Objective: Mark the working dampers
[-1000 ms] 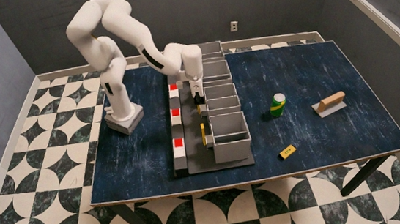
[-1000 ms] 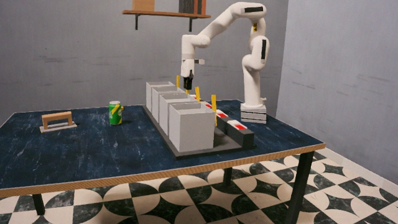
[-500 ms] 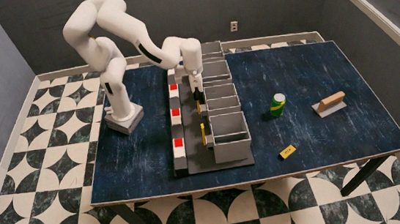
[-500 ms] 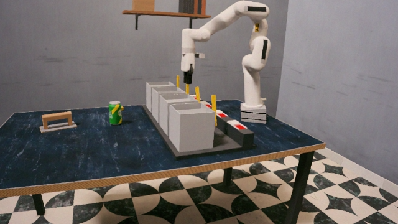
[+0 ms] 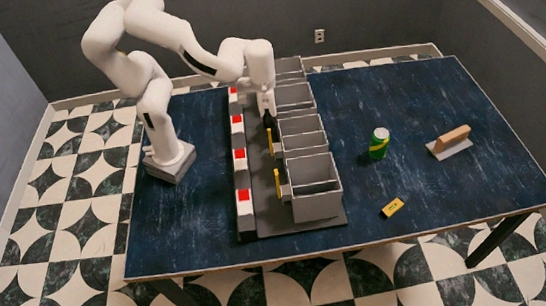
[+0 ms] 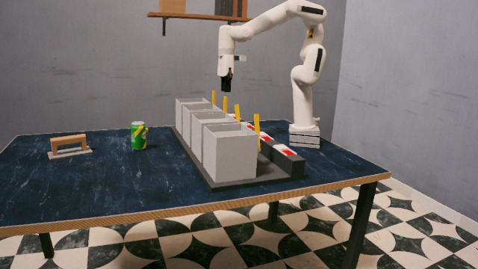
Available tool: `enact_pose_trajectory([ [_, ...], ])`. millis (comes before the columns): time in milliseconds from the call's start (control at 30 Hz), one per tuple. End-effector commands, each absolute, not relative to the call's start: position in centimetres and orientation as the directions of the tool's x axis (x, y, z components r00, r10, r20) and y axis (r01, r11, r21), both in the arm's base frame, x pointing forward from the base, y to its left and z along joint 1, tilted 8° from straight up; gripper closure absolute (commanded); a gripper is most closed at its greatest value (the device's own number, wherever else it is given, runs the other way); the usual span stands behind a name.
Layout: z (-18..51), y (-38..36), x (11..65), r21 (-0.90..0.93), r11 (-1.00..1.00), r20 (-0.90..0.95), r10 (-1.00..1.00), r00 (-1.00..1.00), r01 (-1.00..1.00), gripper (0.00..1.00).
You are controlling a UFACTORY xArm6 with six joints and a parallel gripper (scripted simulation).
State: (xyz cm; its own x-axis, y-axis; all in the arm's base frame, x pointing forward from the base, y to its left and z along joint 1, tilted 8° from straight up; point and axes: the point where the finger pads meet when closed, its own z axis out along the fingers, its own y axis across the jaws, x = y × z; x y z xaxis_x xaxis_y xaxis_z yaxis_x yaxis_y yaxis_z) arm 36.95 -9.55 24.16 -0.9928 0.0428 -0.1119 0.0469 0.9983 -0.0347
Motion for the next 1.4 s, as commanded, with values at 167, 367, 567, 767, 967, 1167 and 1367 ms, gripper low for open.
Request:
enact_pose_trajectory([
  [167,25.2,-9.5,39.0,-0.042,0.998,-0.116,0.043,-0.992,0.048,0.61],
  [367,26.6,-9.3,43.8,-0.057,0.997,-0.116,0.042,-0.992,0.049,0.61],
  [567,27.9,-9.2,48.0,-0.07,0.996,-0.116,0.043,-0.992,0.051,0.61],
  [767,27.9,-9.2,48.0,-0.07,0.996,-0.116,0.043,-0.992,0.051,0.61],
  [967,27.9,-9.2,48.0,-0.07,0.996,-0.116,0.043,-0.992,0.051,0.61],
  [1167,27.9,-9.2,48.0,-0.07,0.996,-0.116,0.043,-0.992,0.051,0.61],
  [1367,27.9,-9.2,48.0,-0.07,0.996,-0.116,0.043,-0.992,0.051,0.61],
])
